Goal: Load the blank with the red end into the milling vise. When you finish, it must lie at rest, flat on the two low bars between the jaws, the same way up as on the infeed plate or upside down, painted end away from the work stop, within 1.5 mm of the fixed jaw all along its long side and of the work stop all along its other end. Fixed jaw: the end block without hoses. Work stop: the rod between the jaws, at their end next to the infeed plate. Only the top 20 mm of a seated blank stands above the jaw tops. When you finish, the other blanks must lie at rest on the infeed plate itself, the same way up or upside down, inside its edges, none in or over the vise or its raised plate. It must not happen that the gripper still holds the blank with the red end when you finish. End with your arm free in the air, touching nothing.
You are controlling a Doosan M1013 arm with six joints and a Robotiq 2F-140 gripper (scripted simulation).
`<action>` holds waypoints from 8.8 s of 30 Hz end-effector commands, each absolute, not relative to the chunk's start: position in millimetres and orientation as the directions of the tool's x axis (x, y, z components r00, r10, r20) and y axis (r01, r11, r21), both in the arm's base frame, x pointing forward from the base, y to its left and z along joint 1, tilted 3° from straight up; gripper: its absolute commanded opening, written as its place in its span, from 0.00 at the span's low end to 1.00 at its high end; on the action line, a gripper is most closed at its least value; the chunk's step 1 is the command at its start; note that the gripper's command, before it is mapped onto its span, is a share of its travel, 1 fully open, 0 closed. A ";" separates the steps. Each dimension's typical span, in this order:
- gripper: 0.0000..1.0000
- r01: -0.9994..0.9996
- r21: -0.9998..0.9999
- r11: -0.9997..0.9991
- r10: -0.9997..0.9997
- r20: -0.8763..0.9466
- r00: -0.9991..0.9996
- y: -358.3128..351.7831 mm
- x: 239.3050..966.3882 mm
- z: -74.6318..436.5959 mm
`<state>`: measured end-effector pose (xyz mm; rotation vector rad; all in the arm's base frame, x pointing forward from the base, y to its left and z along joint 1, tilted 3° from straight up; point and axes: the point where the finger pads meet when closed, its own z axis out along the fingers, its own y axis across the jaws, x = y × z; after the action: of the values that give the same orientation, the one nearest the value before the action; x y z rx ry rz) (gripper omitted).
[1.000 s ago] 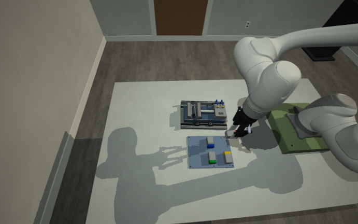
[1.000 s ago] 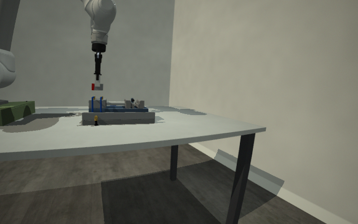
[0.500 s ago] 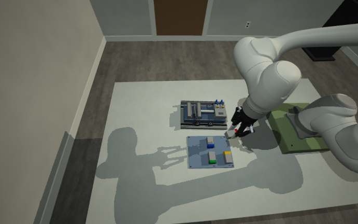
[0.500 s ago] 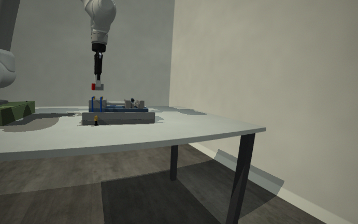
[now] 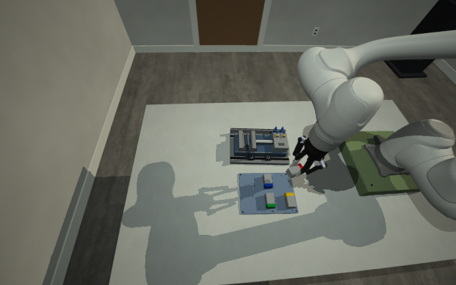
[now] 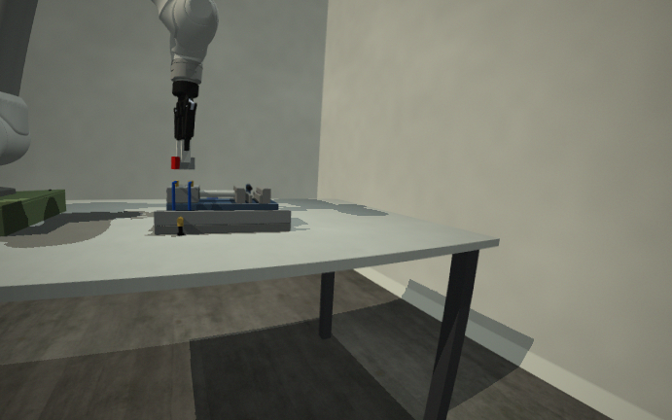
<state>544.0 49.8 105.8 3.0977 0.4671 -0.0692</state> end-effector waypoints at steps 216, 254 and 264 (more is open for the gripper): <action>0.00 0.992 -0.041 -0.122 0.992 -0.018 0.121 -171.1 707.6 93.5; 0.00 0.992 -0.041 -0.122 0.992 -0.018 0.121 -164.8 702.9 93.9; 0.00 0.992 -0.041 -0.122 0.992 -0.018 0.121 -164.1 702.4 94.0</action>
<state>702.5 -164.2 93.8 2.3659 2.0940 -0.0642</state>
